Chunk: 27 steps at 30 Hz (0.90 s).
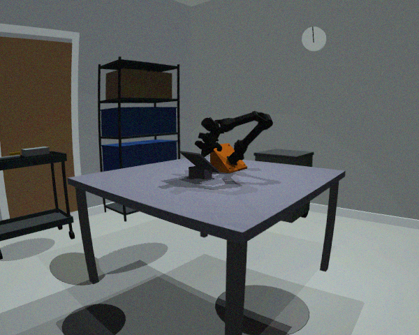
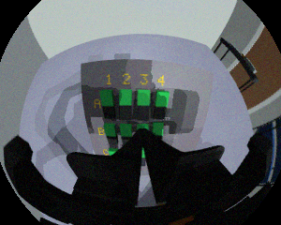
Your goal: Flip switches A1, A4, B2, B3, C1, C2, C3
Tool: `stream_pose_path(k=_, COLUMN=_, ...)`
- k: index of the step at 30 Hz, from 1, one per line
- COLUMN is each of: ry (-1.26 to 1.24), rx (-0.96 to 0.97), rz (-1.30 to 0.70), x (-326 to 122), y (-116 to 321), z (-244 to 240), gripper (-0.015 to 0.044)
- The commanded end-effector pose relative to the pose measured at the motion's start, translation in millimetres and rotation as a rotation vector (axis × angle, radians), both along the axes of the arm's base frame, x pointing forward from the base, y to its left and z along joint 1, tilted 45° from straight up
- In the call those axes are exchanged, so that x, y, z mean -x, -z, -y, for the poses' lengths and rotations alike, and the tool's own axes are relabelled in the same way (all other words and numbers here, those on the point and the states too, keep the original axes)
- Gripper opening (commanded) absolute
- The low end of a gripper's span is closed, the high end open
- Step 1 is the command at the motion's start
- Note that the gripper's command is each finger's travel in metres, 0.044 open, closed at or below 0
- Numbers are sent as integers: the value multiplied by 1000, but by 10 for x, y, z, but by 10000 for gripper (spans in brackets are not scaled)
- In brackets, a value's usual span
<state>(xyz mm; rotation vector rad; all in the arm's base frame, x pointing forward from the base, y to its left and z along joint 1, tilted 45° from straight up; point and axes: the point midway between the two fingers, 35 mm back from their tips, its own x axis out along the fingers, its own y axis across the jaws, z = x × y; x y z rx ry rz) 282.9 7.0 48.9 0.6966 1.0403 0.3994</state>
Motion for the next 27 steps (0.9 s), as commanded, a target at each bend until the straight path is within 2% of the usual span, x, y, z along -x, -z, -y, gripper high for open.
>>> stream_pose_path(k=1, ry=5, rx=-1, rz=-6, x=0, y=12, z=-1, gripper=0)
stream_pose_path(k=27, ry=5, rx=-1, rz=-6, x=-17, y=34, z=-22, gripper=0)
